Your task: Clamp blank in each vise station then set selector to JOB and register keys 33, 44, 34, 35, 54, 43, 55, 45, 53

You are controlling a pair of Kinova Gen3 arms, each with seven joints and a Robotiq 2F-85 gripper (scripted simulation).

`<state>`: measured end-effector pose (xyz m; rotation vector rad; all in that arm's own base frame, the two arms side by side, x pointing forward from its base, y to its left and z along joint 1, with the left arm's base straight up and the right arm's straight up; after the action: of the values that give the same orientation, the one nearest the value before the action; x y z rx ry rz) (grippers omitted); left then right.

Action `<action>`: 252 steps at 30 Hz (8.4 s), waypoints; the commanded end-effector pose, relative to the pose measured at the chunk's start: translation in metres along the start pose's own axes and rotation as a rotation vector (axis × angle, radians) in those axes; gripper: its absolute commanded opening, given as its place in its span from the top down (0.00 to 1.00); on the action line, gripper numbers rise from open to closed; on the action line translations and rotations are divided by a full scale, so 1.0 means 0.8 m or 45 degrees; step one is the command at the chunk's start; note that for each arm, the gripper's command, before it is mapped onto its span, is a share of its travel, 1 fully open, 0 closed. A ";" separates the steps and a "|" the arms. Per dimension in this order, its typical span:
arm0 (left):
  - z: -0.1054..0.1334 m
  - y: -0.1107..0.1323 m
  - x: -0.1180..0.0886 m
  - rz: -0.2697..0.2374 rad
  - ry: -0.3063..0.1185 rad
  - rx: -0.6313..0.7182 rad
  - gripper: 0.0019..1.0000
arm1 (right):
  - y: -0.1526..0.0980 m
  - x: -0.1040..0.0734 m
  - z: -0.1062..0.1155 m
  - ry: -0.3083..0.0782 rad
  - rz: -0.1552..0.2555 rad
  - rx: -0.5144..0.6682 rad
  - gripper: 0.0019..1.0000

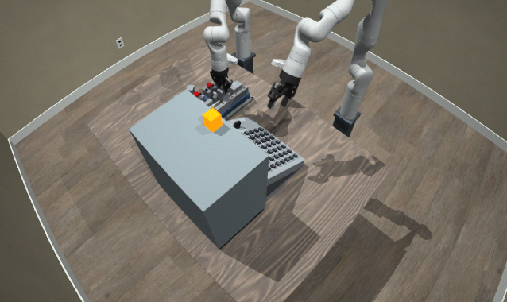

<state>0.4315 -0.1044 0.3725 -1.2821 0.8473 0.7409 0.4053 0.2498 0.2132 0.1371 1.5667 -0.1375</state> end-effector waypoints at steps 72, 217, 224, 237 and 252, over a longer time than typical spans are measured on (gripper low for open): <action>0.000 -0.001 -0.001 -0.002 0.000 0.000 0.00 | 0.000 -0.123 0.000 -0.002 0.002 0.000 0.30; 0.000 -0.001 -0.001 -0.002 0.000 0.000 0.00 | -0.245 0.096 0.104 -0.002 0.000 -0.801 0.90; 0.000 -0.001 -0.001 -0.002 0.000 0.000 0.00 | -0.245 0.096 0.104 -0.002 0.000 -0.801 0.90; 0.000 -0.001 -0.001 -0.002 0.000 0.000 0.00 | -0.245 0.044 0.104 -0.002 0.000 -0.801 0.90; 0.000 -0.001 -0.001 -0.002 0.000 0.000 0.00 | -0.245 -0.094 0.103 -0.002 0.000 -0.801 0.90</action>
<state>0.4315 -0.1044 0.3725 -1.2821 0.8473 0.7409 0.4520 0.0423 0.2599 -0.3565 1.5361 0.3555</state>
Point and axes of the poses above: on each arm, the point where the finger pads meet when closed, its own x axis out along the fingers, its own y axis across the jaws, z = x × y, the point moved 7 cm from there along -x, back along the fingers, and after that the axes turned 9 degrees about x, right-handed, at the moved point
